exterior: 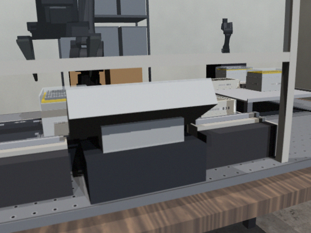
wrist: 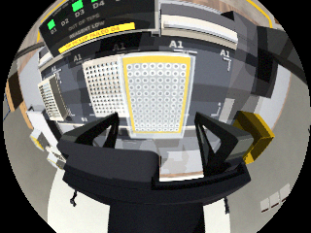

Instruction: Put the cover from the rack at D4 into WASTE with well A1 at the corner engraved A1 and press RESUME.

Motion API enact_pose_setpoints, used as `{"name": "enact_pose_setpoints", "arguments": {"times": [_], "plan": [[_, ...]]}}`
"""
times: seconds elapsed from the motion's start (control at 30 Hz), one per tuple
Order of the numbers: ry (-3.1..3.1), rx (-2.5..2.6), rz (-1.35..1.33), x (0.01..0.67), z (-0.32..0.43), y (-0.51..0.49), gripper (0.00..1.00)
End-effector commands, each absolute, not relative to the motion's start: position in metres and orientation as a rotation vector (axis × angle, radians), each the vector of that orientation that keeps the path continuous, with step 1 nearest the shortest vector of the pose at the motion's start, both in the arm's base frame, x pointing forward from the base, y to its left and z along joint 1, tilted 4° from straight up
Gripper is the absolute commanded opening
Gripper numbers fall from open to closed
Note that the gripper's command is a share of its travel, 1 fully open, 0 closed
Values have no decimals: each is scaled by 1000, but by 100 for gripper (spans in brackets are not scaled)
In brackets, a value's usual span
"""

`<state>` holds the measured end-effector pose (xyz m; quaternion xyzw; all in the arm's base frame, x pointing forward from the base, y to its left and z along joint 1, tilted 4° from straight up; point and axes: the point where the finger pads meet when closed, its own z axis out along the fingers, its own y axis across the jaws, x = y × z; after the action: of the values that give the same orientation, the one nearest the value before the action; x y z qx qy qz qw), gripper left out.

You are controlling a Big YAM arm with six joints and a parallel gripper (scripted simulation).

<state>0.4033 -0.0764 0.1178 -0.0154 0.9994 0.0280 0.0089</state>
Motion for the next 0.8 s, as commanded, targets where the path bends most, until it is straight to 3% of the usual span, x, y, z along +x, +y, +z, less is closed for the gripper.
{"name": "enact_pose_setpoints", "arguments": {"times": [0.0,0.77], "plan": [[3097,-55,77,412,116,-72,100],[3098,-56,78,414,84,-70,100]]}}
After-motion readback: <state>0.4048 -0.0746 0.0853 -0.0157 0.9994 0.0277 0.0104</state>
